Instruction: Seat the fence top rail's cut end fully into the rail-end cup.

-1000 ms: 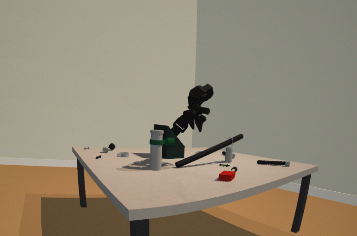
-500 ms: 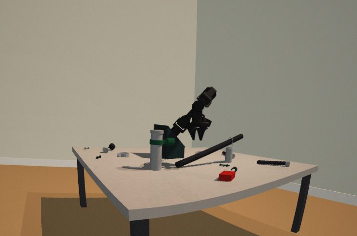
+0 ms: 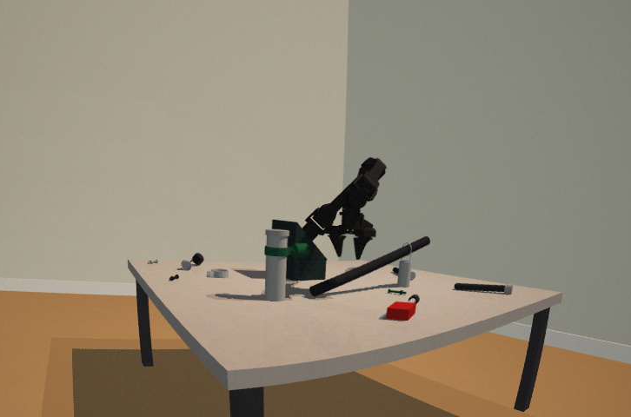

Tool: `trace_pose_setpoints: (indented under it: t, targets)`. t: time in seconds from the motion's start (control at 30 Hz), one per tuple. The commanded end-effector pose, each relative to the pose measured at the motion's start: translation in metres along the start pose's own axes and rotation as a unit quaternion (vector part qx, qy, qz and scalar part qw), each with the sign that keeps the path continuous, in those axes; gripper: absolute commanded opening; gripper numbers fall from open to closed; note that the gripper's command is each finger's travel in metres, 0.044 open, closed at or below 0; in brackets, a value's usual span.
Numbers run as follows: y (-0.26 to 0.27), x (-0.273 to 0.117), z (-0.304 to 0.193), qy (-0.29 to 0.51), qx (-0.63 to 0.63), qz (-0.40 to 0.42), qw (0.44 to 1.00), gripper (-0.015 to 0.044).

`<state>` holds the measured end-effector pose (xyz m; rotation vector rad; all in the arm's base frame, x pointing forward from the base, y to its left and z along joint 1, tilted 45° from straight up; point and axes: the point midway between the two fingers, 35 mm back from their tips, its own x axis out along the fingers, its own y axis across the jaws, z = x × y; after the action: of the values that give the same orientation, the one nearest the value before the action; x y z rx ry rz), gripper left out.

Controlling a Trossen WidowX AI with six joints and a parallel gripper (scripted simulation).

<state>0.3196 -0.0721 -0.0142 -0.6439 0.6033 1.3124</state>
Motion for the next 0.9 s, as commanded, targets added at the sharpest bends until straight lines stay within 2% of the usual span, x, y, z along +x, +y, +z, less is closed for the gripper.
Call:
trace_pose_setpoints:
  t: [0.0, 0.87]
  targets:
    - [0.006, 0.016, 0.002, -0.008, 0.007, 0.010, 1.000, 0.0440]
    - [0.006, 0.055, 0.002, -0.007, 0.007, 0.010, 1.000, 0.0440]
